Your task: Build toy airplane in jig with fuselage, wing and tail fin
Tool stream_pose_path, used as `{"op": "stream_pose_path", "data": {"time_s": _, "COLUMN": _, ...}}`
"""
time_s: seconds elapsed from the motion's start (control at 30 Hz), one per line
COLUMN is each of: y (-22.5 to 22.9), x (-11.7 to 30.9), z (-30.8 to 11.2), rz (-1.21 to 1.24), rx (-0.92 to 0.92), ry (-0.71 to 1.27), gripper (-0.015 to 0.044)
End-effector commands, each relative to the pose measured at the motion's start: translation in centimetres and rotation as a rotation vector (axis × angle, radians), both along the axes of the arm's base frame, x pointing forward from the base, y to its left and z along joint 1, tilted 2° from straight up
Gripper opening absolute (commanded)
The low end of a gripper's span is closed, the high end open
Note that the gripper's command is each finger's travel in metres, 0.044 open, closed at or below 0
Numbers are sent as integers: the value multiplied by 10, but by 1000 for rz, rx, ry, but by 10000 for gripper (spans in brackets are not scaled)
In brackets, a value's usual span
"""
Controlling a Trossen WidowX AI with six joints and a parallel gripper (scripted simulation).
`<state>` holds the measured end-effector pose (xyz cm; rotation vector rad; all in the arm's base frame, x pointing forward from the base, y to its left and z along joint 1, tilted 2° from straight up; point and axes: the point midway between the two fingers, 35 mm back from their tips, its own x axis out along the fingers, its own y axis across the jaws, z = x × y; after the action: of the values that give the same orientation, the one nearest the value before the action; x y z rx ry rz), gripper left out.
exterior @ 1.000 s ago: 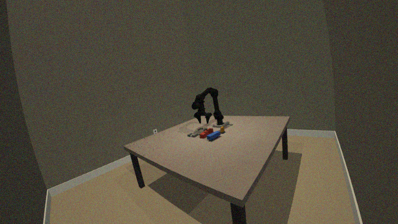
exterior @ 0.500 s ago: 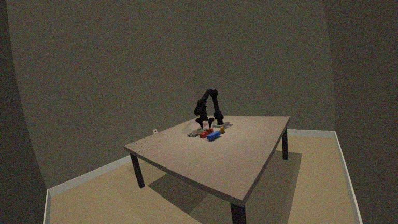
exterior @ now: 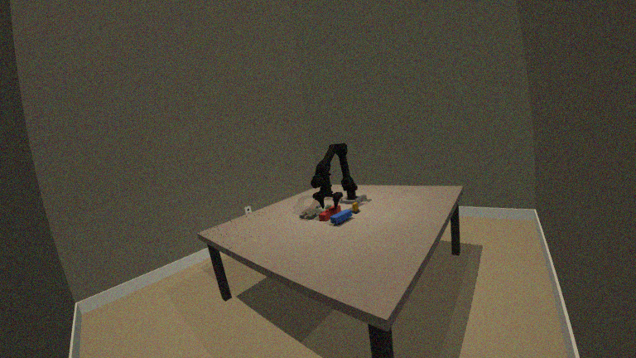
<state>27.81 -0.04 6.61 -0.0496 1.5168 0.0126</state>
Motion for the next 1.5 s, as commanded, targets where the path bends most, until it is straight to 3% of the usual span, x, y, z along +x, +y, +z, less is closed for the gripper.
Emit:
{"op": "stream_pose_path", "data": {"time_s": 0.0, "y": -1, "x": -2, "z": -8, "rz": 4, "rx": -4, "ry": 7, "gripper": 440}}
{"op": "stream_pose_path", "data": {"time_s": 0.7, "y": -2, "x": -1, "z": -39, "rz": 4, "rx": -4, "ry": 7, "gripper": 440}}
{"op": "stream_pose_path", "data": {"time_s": 1.0, "y": -2, "x": -1, "z": -39, "rz": 4, "rx": -4, "ry": 7, "gripper": 204}}
{"op": "stream_pose_path", "data": {"time_s": 1.23, "y": -2, "x": -1, "z": -39, "rz": 4, "rx": -4, "ry": 7, "gripper": 157}}
{"op": "stream_pose_path", "data": {"time_s": 1.43, "y": -1, "x": 1, "z": -29, "rz": 4, "rx": -4, "ry": 7, "gripper": 0}}
{"op": "stream_pose_path", "data": {"time_s": 1.47, "y": -1, "x": 1, "z": -26, "rz": 4, "rx": -4, "ry": 7, "gripper": 0}}
